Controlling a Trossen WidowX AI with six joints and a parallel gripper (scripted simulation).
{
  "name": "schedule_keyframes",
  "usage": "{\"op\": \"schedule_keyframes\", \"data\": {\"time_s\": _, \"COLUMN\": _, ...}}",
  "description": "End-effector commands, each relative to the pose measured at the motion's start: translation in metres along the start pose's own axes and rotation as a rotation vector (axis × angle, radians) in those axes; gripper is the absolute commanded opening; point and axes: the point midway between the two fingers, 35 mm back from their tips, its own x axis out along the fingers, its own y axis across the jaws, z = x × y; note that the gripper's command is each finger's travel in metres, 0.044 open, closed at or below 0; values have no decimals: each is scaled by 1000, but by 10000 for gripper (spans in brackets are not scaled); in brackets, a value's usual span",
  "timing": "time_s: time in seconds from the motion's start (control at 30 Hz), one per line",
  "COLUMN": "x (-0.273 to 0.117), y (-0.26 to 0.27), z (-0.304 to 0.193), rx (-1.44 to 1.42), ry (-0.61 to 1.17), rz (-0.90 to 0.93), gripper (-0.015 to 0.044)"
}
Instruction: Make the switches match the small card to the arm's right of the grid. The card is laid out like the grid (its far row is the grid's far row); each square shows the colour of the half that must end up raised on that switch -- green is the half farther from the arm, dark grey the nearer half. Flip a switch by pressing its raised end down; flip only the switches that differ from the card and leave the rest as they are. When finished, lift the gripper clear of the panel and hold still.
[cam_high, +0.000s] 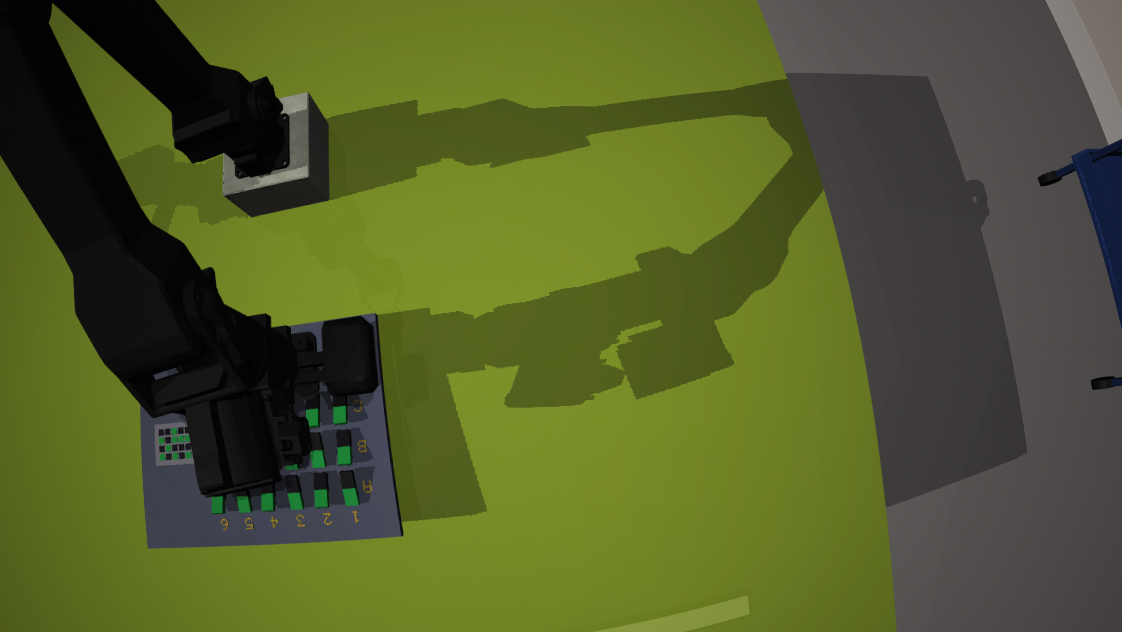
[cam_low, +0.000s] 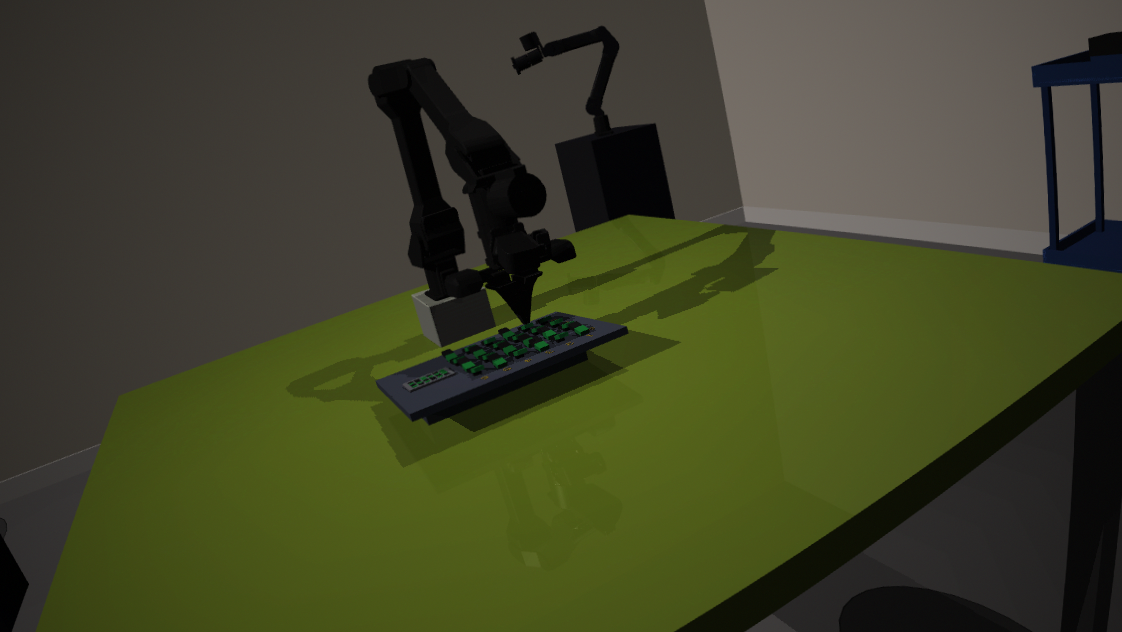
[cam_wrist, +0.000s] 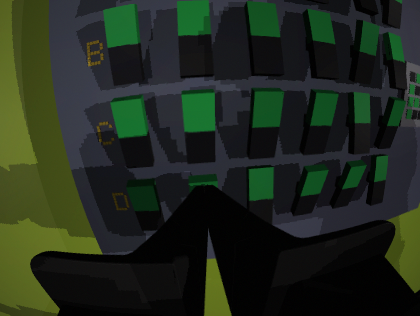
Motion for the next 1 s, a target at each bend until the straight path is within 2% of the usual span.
{"op": "schedule_keyframes", "data": {"time_s": 0.0, "x": 1, "y": 0, "z": 0, "rx": -3, "ry": 1, "rz": 3, "gripper": 0}}
{"op": "schedule_keyframes", "data": {"time_s": 0.97, "x": 5, "y": 0, "z": 0, "rx": -3, "ry": 1, "rz": 3, "gripper": 0}}
